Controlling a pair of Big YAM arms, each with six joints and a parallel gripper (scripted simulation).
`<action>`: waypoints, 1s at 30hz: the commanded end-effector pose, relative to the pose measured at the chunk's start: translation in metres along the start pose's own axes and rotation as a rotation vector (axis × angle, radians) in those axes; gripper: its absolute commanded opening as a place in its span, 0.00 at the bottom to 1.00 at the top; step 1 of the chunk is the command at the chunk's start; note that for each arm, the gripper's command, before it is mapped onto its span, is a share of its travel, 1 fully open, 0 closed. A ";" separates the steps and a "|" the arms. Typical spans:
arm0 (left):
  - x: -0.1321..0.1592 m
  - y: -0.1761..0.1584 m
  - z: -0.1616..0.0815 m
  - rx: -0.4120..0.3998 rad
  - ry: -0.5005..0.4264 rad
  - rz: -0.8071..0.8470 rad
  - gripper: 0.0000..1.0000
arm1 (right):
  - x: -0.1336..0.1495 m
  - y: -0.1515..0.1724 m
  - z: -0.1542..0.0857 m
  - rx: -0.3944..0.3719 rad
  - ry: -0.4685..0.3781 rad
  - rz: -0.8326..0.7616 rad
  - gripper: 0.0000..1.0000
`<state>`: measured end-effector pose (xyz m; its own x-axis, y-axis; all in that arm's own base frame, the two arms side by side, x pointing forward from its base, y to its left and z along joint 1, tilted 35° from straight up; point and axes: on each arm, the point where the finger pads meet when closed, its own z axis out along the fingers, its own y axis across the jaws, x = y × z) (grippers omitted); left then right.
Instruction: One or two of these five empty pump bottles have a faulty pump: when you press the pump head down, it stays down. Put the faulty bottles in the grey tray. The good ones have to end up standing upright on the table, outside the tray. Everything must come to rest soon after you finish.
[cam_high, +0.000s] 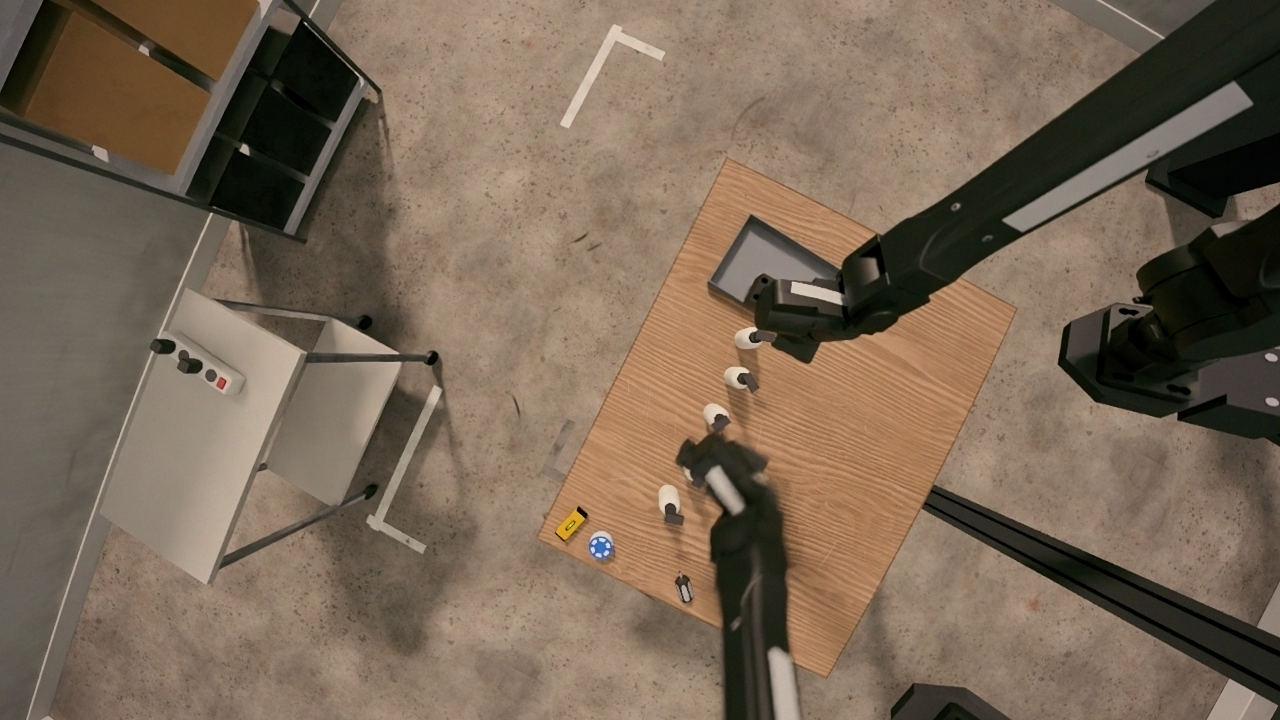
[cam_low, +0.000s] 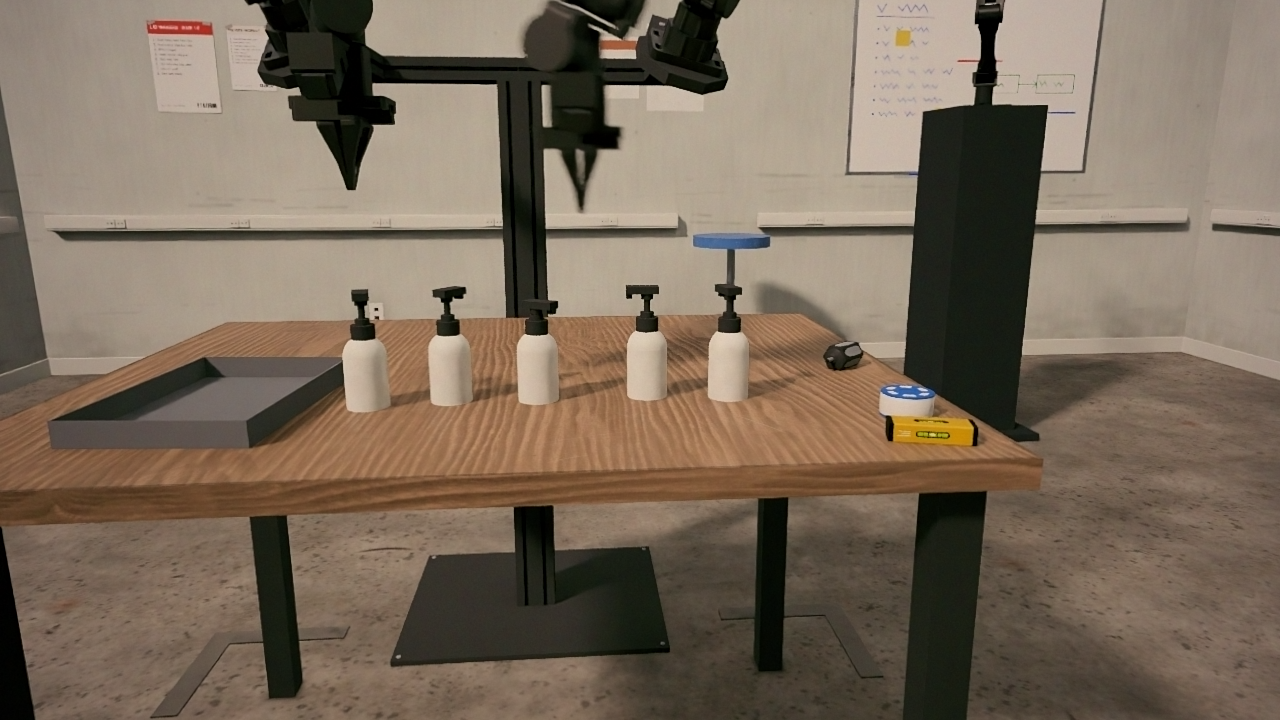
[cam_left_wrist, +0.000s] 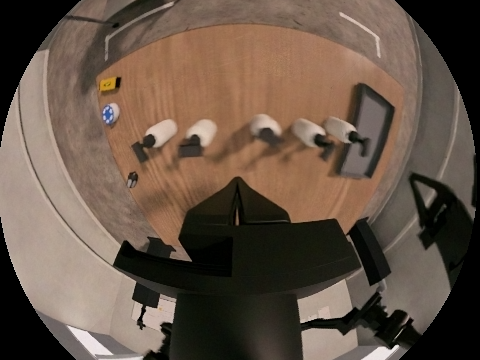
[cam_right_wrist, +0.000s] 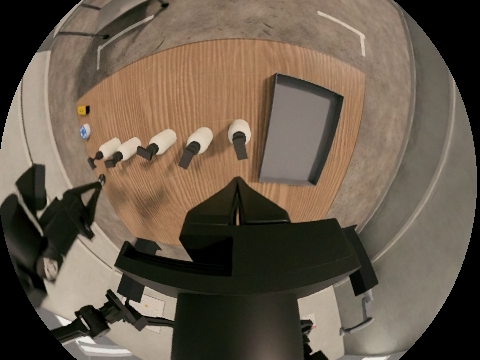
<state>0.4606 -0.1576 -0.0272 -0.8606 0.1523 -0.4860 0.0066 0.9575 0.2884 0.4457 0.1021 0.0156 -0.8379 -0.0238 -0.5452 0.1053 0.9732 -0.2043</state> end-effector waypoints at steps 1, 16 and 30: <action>-0.013 0.061 0.015 -0.006 -0.035 0.038 0.00 | 0.005 -0.001 0.003 0.007 0.015 0.001 0.00; -0.008 0.176 0.071 -0.003 -0.013 -0.023 0.00 | 0.005 -0.001 0.003 0.007 0.015 0.001 0.00; -0.012 0.177 0.066 0.006 -0.030 -0.044 0.00 | 0.005 -0.001 0.003 0.007 0.015 0.001 0.00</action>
<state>0.4975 0.0309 -0.0325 -0.8616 0.0957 -0.4985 -0.0423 0.9651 0.2584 0.4457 0.1021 0.0156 -0.8379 -0.0238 -0.5452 0.1053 0.9732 -0.2043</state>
